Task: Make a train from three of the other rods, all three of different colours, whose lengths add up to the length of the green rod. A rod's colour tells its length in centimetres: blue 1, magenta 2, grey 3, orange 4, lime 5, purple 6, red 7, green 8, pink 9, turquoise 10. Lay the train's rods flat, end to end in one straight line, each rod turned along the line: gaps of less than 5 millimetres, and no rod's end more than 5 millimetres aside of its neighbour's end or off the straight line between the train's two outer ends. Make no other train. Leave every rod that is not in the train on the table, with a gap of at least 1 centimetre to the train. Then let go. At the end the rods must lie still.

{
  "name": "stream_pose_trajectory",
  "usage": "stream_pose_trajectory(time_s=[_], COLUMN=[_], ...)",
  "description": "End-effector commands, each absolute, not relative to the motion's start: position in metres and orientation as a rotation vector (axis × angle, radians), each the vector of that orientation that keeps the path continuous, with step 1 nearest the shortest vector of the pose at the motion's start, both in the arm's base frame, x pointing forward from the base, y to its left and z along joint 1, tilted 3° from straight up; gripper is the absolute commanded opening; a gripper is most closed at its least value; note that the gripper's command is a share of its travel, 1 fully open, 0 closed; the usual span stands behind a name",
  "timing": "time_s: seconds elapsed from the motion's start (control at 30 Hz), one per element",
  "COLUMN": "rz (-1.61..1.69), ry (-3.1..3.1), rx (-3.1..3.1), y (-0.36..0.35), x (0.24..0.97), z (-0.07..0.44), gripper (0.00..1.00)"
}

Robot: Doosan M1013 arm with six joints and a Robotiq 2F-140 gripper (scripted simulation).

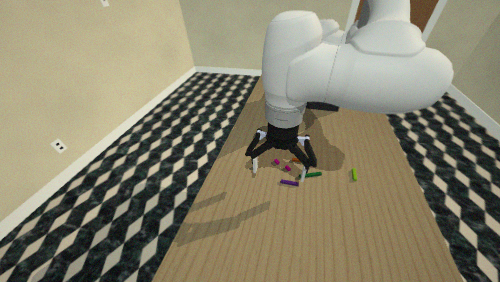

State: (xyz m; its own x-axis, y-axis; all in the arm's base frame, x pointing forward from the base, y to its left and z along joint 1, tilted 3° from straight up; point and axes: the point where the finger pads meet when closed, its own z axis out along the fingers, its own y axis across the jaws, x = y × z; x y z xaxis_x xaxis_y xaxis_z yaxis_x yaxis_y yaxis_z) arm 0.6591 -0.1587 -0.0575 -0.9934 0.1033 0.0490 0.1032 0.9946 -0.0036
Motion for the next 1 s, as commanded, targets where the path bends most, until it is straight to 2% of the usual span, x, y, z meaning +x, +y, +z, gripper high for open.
stream_pose_trajectory(time_s=[0.0, 0.53, 0.97], rz=[0.001, 0.002, 0.02], ry=[-3.089, -3.086, -2.955], rx=[-0.16, -0.202, -0.919], y=[-0.159, -0.157, -0.13], x=[0.659, 0.659, 0.648], z=[-0.057, -0.057, -0.056], gripper=[1.0, 1.0, 1.0])
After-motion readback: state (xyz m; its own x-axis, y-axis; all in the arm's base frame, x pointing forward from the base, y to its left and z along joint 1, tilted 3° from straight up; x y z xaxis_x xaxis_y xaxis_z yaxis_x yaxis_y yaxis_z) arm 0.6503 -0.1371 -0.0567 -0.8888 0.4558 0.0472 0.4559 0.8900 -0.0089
